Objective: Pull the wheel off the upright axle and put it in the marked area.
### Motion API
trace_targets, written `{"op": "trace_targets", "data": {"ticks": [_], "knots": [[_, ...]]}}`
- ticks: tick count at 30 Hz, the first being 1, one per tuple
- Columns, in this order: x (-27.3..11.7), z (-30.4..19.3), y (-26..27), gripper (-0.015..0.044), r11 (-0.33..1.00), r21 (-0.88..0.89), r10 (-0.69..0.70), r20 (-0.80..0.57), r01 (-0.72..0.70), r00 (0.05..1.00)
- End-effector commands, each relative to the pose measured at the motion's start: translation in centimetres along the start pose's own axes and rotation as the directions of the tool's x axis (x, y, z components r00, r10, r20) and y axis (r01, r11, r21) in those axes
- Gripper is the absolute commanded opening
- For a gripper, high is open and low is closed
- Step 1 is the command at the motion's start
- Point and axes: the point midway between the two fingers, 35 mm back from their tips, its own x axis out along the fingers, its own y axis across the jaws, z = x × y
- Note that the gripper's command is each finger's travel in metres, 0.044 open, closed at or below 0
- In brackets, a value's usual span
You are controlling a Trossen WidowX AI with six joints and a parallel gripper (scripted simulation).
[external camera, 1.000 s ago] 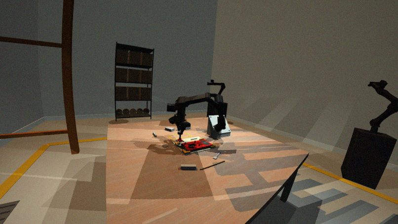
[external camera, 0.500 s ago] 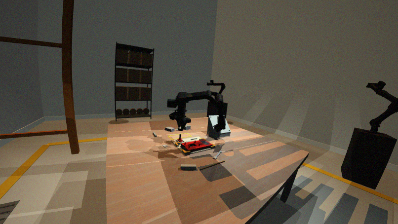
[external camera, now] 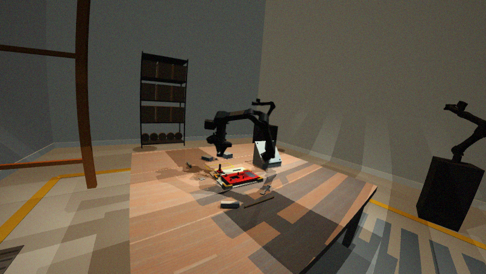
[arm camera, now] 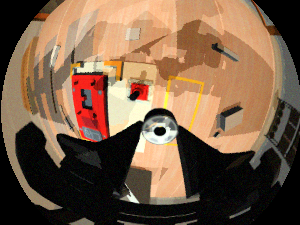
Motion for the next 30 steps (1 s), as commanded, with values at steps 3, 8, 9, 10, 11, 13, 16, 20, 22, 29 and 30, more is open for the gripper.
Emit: {"op": "trace_targets", "data": {"ticks": [3,8,9,10,11,13,16,20,22,29,30], "knots": [[-0.3,-1.5,-2.8,0.0000,1.000,-0.003,-0.006,0.002,0.006,1.000],[-0.4,-2.8,-4.8,0.0000,1.000,-0.004,-0.005,0.001,0.005,1.000],[-0.5,-3.1,-5.2,0.0000,1.000,-0.005,-0.004,0.001,0.004,1.000],[-0.5,-3.3,-5.6,0.0000,1.000,-0.005,-0.004,0.001,0.004,1.000],[-0.5,-3.4,-5.7,0.0000,1.000,-0.005,-0.004,0.001,0.004,1.000],[-0.5,-3.5,-5.8,0.0000,1.000,-0.005,-0.004,0.001,0.004,1.000],[-0.2,-3.5,-5.8,0.0000,1.000,-0.005,-0.004,0.001,0.004,1.000],[0.7,-3.5,-5.8,0.0000,1.000,-0.005,-0.003,0.001,0.003,1.000],[1.3,-3.5,-5.8,0.0000,1.000,-0.006,-0.003,0.002,0.003,1.000],[3.5,-3.3,-5.9,0.0000,1.000,-0.005,-0.004,0.002,0.004,1.000],[4.1,-3.2,-6.0,0.0000,1.000,-0.005,-0.004,0.002,0.004,1.000]]}}
